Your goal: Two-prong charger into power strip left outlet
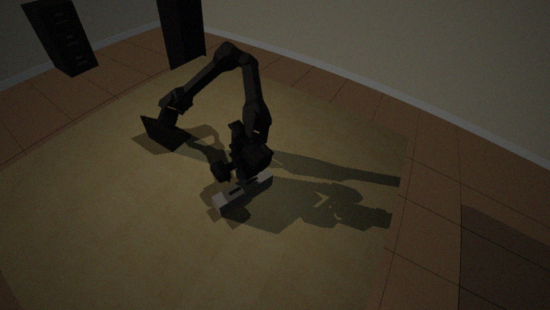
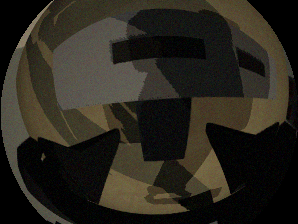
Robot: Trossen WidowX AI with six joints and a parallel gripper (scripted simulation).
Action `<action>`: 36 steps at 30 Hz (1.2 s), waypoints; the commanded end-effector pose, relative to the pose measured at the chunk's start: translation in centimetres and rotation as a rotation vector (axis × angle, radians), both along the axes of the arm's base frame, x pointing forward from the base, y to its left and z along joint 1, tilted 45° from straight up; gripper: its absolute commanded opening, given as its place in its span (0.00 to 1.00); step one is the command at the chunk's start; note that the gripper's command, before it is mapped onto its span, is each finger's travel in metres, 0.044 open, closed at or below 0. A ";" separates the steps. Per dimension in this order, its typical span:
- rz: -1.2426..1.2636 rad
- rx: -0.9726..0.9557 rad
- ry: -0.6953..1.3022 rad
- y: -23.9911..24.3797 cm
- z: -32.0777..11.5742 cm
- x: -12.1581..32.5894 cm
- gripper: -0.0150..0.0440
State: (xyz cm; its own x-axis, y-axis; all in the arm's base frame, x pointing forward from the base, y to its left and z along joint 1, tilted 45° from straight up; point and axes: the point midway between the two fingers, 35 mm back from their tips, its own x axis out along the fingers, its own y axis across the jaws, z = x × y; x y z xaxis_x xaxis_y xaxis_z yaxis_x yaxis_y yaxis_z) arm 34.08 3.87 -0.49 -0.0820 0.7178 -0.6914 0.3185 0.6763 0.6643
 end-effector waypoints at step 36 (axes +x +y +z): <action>-0.003 0.002 -0.005 0.9 1.0 -3.7 1.00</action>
State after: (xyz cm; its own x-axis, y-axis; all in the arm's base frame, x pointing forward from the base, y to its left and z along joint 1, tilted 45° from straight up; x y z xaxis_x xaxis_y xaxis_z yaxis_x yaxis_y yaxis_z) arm 30.63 4.65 0.26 -0.0829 0.7172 -0.6919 0.3174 0.6771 0.6639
